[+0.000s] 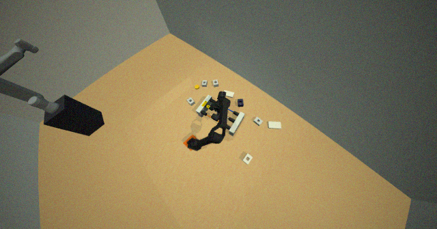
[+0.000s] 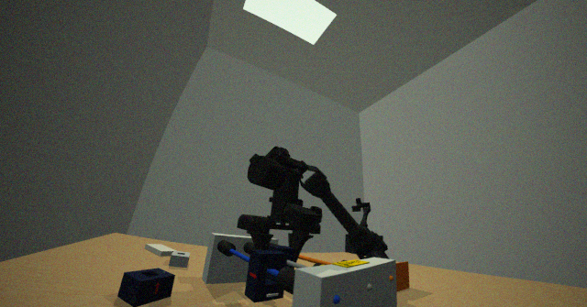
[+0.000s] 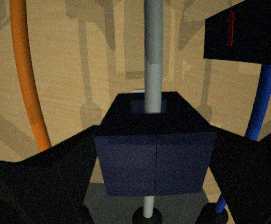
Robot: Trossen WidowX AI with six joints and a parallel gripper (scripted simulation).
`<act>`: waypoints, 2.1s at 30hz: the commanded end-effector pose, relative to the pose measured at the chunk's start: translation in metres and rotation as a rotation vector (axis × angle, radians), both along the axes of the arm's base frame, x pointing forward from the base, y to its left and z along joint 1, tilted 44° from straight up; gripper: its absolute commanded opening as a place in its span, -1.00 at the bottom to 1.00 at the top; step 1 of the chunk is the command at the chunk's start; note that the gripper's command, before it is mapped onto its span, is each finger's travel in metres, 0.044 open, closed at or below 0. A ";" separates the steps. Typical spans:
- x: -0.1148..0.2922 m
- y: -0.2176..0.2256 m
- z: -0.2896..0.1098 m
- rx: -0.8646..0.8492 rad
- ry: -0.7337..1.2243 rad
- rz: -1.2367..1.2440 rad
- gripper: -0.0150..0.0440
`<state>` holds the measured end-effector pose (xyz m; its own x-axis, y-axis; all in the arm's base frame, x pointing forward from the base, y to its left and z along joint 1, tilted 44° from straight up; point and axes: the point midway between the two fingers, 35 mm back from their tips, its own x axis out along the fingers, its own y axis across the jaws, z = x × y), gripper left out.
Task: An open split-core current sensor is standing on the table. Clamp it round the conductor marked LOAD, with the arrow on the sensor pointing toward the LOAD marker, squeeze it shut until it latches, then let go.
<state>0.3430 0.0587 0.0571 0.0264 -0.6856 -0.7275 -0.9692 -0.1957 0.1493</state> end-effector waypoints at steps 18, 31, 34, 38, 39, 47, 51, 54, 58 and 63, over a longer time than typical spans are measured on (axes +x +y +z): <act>-0.033 0.058 0.070 0.068 -0.191 0.184 1.00; -0.033 0.058 0.070 0.068 -0.191 0.184 1.00; -0.033 0.058 0.070 0.068 -0.191 0.184 1.00; -0.033 0.058 0.070 0.068 -0.191 0.184 1.00; -0.033 0.058 0.070 0.068 -0.191 0.184 1.00; -0.033 0.058 0.070 0.068 -0.191 0.184 1.00; -0.033 0.058 0.070 0.068 -0.191 0.184 1.00; -0.033 0.058 0.070 0.068 -0.191 0.184 1.00; -0.033 0.058 0.070 0.068 -0.191 0.184 1.00; -0.033 0.058 0.070 0.068 -0.191 0.184 1.00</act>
<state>0.3108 0.1179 0.1265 0.2882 -0.6029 -0.7440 -0.9250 -0.3761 -0.0536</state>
